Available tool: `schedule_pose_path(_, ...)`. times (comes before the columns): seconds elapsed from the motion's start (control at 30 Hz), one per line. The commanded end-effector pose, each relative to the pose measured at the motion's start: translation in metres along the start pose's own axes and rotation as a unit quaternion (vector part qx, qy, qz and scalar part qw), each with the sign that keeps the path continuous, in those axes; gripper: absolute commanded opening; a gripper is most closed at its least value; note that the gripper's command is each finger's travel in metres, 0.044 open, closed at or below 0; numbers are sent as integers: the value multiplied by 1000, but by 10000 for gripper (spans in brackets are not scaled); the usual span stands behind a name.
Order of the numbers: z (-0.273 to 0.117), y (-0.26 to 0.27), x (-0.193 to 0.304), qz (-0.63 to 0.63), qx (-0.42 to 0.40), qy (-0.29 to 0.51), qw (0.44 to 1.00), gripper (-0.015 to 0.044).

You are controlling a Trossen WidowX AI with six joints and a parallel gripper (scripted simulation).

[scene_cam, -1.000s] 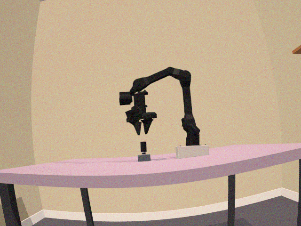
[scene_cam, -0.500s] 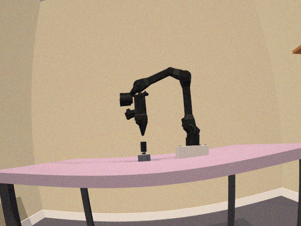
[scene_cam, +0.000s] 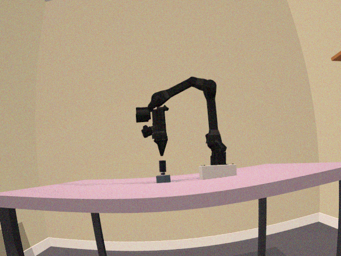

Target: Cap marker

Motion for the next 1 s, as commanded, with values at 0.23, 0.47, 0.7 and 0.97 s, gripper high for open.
schedule_pose_path(0.23, 17, 0, 0, 3, 2, 1, 1000, 0)
schedule_pose_path(0.47, 27, 0, 0, 3, 2, 1, 1000, 0)
schedule_pose_path(0.7, 25, -1, -2, 2, 1, -7, 1000, 0)
schedule_pose_path(0.97, 6, 0, -5, 2, 1, -7, 1000, 0)
Point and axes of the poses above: the point midway between the two fingers, 35 mm back from their tips, its own z axis out along the fingers, its own y axis across the jaws, x = y × z, the point moved 3 cm from there along -z, back along the fingers, and after that the axes turned 12 degrees about z, right-handed, at the moved point
